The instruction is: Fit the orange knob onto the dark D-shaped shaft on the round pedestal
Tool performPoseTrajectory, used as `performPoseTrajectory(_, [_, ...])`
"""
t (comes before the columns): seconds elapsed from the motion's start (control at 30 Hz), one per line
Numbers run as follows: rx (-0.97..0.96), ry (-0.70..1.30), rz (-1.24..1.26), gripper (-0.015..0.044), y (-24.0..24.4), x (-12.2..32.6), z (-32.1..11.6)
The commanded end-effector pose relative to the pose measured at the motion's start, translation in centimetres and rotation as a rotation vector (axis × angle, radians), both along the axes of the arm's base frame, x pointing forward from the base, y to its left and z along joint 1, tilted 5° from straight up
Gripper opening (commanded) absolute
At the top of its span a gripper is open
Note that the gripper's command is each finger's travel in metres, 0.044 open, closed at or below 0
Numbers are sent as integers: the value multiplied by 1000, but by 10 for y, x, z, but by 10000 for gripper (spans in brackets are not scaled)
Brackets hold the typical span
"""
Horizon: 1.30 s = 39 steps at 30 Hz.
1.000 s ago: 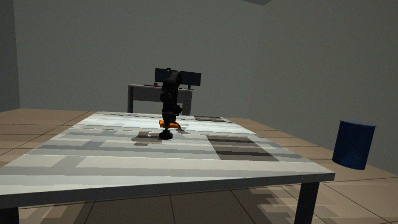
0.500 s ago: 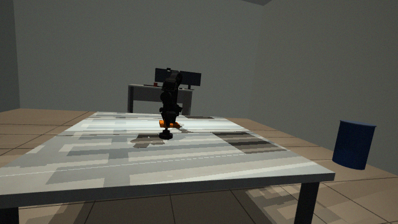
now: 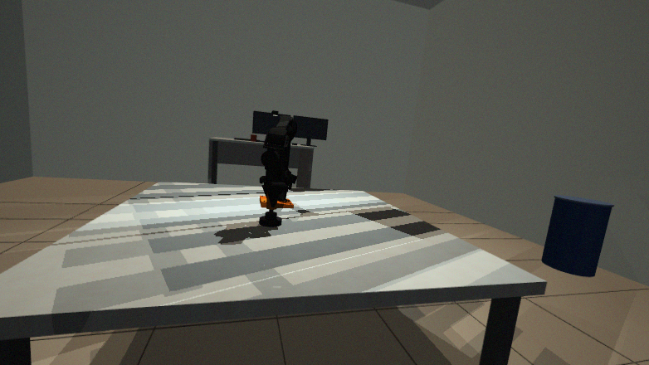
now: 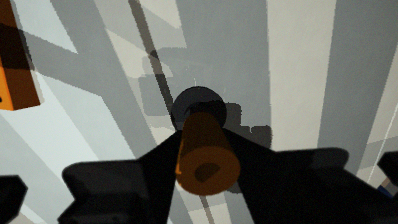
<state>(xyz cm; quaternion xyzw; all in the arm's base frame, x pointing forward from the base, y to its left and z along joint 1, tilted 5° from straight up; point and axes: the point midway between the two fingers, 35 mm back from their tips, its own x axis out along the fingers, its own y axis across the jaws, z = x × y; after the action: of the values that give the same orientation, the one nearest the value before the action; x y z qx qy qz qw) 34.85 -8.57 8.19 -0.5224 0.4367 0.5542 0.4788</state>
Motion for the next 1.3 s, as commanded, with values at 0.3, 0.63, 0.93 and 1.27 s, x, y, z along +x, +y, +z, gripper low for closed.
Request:
performPoseTrajectory(0.3, [-6,-4,3,0,0,-1,-1])
performPoseTrajectory(0.63, [-6,-5,29,0,0,-3,4])
performPoseTrajectory(0.93, [-7,-19,212,0,0,-1,6])
performPoseTrajectory(1.27, [-8,-19,212,0,-1,2,0])
